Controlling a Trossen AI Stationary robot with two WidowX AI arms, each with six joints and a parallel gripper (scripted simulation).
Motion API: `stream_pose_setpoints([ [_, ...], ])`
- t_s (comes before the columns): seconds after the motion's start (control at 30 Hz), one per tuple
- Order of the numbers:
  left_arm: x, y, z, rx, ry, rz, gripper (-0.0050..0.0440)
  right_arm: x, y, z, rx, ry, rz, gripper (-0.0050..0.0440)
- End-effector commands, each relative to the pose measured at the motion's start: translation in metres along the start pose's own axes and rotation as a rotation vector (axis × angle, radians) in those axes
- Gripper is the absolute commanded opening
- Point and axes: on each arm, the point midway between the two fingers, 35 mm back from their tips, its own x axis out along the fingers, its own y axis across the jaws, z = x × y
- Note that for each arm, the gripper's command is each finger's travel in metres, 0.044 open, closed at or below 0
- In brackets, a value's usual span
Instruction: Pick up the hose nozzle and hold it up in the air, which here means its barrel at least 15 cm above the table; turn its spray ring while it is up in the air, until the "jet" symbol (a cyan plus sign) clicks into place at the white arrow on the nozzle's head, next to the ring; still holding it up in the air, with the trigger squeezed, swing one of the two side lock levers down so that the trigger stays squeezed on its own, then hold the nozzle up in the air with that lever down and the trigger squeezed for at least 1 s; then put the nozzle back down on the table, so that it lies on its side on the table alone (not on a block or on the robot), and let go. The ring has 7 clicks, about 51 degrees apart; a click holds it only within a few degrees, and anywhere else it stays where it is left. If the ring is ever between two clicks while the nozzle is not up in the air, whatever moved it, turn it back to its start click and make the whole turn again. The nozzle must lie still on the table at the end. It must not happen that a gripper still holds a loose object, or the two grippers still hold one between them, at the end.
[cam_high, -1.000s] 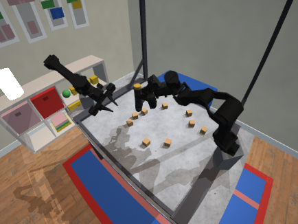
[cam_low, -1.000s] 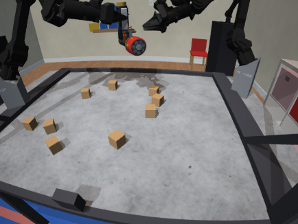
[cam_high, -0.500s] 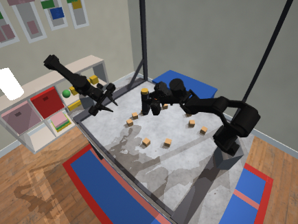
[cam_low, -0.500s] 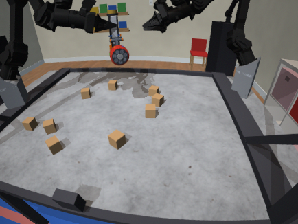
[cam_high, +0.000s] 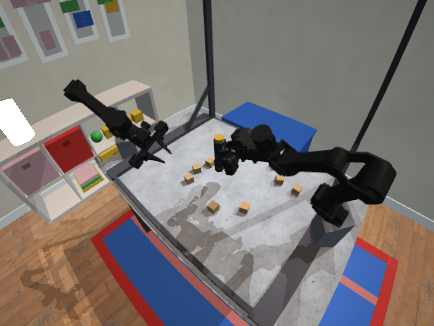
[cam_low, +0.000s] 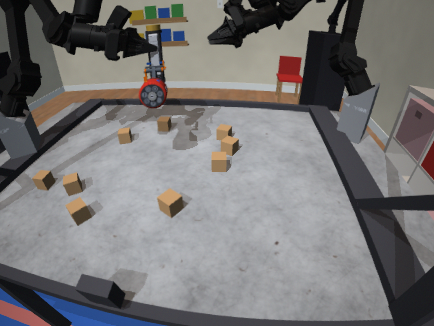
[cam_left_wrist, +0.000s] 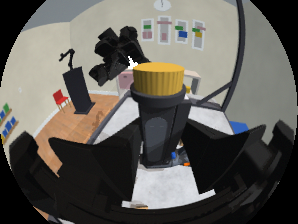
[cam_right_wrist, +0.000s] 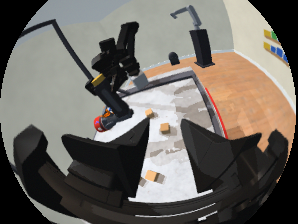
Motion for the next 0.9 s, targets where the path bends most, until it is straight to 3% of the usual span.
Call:
stream_pose_setpoints([
  [0.0,-0.001,0.004,0.017,-0.024,-0.048,0.001,0.0169,-0.002,-0.001,0.007,0.003,-0.019,-0.004,0.0171],
  [0.13,-0.001,0.004,0.017,-0.024,-0.048,0.001,0.0169,-0.002,-0.001,0.007,0.003,-0.019,-0.004,0.0171],
  [0.2,-0.01,0.001,0.004,-0.011,-0.039,-0.07,0.0169,-0.002,-0.001,0.007,0.003,-0.019,-0.004,0.0171],
  [0.57,-0.028,-0.006,-0.022,0.026,-0.032,-0.25,0.0169,-0.002,-0.001,0.007,0.003,-0.019,-0.004,0.0171],
  [0.67,-0.026,-0.005,-0.018,0.023,-0.035,-0.23,0.0169,-0.002,-0.001,0.007,0.003,-0.019,-0.004,0.0171],
  [0.7,-0.032,-0.008,-0.027,0.033,-0.03,-0.283,0.0169,-0.002,-0.001,0.007,0.003,-0.019,-0.004,0.0171],
  [0.87,-0.04,-0.012,-0.042,0.05,-0.021,-0.366,0.0169,-0.002,-0.001,0.007,0.003,-0.019,-0.004,0.0171],
])
